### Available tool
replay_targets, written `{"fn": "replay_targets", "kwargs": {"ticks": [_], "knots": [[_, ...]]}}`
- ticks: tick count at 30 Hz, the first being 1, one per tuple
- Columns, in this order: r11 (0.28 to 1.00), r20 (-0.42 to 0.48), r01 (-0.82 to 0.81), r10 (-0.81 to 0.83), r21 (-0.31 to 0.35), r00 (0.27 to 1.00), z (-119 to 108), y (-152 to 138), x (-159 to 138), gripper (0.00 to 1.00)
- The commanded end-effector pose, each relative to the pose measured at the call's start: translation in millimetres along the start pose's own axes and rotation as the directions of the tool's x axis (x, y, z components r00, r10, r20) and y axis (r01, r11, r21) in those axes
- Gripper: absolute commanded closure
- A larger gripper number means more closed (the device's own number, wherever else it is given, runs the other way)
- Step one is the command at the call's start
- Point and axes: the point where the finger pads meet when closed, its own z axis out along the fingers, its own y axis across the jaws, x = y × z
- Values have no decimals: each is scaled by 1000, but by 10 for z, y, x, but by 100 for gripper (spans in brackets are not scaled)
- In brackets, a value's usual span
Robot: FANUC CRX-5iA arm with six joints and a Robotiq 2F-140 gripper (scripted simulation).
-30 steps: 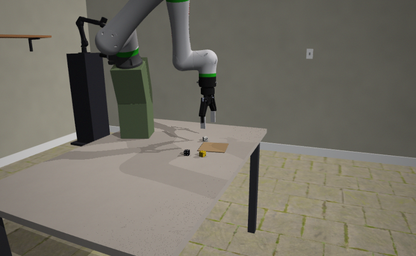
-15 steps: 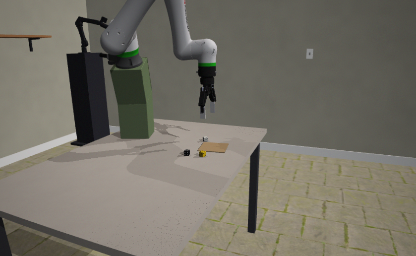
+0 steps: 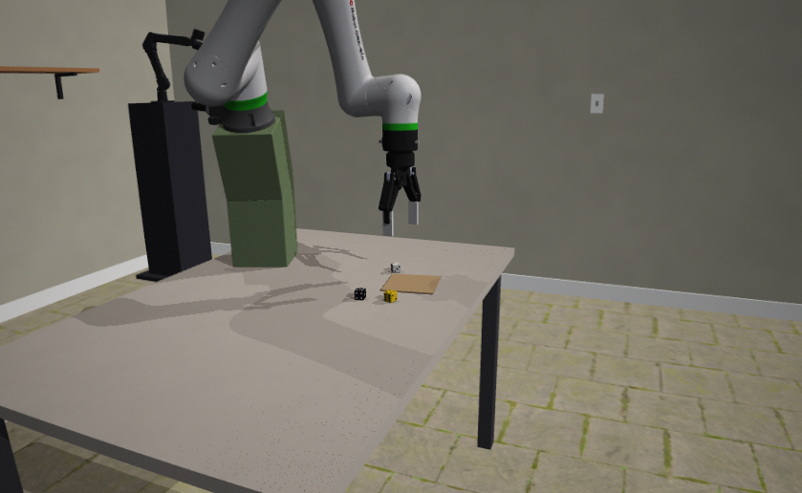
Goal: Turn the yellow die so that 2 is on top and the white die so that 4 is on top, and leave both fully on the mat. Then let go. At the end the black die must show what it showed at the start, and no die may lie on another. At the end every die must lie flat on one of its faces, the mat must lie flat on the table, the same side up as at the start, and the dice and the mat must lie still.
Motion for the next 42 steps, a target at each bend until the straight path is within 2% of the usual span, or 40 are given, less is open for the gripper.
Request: {"fn": "replay_targets", "kwargs": {"ticks": [1, 3, 4, 6, 7, 8, 10, 34, 38, 42], "knots": [[997, 6, -80, 80, 5, 997, 30, 635, 285, 0], [997, 6, -80, 80, 5, 997, 32, 668, 300, 0], [993, 5, -118, 118, 4, 993, 38, 994, 382, 0], [993, 5, -118, 118, 4, 993, 38, 998, 383, 0], [989, 3, -147, 147, 2, 989, 40, 1262, 433, 0], [989, 3, -147, 147, 2, 989, 40, 1262, 433, 0], [985, 2, -174, 174, 0, 985, 41, 1512, 467, 0], [985, 1, -170, 170, 0, 985, 42, 1525, 469, 0], [993, 1, -117, 117, 0, 993, 47, 1526, 470, 0], [1000, 1, 24, -24, 0, 1000, 63, 1529, 473, 0]]}}
